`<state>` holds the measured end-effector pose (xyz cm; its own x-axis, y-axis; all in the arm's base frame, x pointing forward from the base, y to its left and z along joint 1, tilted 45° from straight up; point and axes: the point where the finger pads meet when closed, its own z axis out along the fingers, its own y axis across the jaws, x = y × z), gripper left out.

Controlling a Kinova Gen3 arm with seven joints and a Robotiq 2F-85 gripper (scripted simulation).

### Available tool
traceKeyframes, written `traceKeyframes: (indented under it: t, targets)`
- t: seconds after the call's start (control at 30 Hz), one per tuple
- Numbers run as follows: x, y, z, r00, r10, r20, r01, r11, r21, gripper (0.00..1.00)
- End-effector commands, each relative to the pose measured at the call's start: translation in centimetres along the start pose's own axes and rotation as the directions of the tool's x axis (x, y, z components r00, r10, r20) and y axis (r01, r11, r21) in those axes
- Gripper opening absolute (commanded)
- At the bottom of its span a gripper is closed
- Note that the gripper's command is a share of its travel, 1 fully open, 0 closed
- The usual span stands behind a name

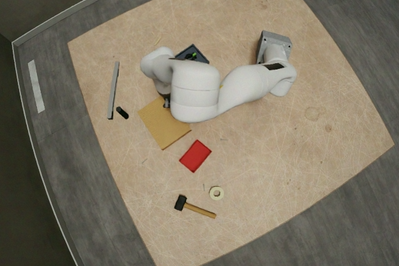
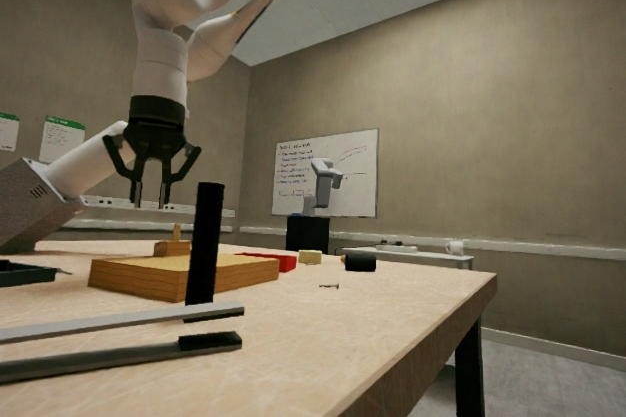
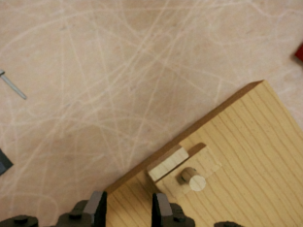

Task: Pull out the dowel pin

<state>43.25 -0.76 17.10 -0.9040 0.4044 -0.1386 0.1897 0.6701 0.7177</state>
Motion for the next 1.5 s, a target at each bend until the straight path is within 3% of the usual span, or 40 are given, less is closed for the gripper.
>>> traceKeyframes:
  t: [0.0,0.3,0.7,0.93,1.2,1.27,1.47]
  targets:
    - [-0.1,-0.3,0.0,0.999,0.05,0.0,-0.05,0.999,0.0,0.34]
    - [-0.3,-1.3,0.1,0.981,0.193,-0.001,-0.193,0.981,-0.004,0.34]
    - [-0.5,-2.8,0.3,0.915,0.404,-0.004,-0.404,0.915,-0.009,0.34]
    - [-0.6,-4.0,0.4,0.837,0.547,-0.006,-0.547,0.837,-0.01,0.34]
    - [-0.7,-5.4,0.6,0.719,0.695,-0.009,-0.695,0.718,-0.011,0.34]
    - [-0.7,-5.4,0.6,0.719,0.695,-0.009,-0.695,0.718,-0.011,0.34]
    - [-0.7,-6.4,0.7,0.611,0.791,-0.01,-0.791,0.611,-0.01,0.34]
